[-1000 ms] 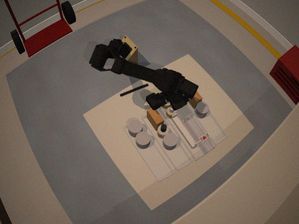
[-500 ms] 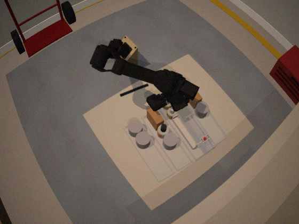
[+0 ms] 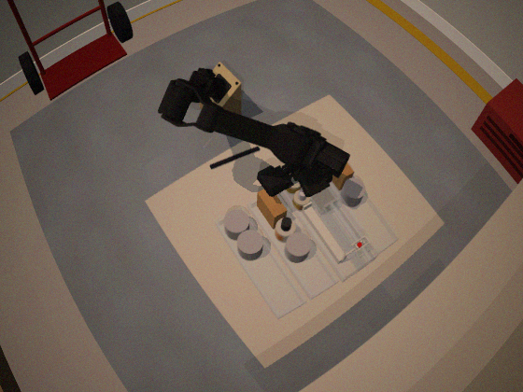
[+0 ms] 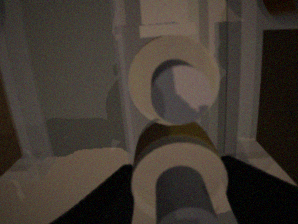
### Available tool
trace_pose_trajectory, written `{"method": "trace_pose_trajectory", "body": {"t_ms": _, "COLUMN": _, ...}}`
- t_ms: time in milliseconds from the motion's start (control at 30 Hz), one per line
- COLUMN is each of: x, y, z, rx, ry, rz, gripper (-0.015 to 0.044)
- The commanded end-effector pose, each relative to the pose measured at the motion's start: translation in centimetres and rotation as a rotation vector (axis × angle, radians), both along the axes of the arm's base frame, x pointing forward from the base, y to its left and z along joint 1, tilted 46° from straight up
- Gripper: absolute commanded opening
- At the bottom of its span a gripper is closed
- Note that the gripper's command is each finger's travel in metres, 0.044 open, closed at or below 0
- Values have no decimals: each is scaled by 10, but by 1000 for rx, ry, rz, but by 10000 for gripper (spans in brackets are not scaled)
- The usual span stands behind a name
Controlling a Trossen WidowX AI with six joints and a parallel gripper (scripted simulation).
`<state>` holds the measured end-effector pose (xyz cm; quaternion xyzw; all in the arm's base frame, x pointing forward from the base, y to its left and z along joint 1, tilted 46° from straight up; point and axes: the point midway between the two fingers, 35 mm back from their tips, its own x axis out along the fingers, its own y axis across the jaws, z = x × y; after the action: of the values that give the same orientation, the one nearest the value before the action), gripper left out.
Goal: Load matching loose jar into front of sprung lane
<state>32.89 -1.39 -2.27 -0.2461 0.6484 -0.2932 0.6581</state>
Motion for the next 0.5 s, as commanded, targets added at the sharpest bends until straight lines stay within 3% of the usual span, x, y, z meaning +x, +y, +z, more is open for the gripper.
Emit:
{"method": "trace_pose_trajectory", "body": {"t_ms": 0, "x": 10, "y": 1, "z": 4, "rx": -7, "ry": -31, "rz": 7, "gripper": 0}}
{"method": "trace_pose_trajectory", "body": {"t_ms": 467, "x": 10, "y": 1, "z": 3, "rx": -7, "ry": -31, "rz": 7, "gripper": 0}}
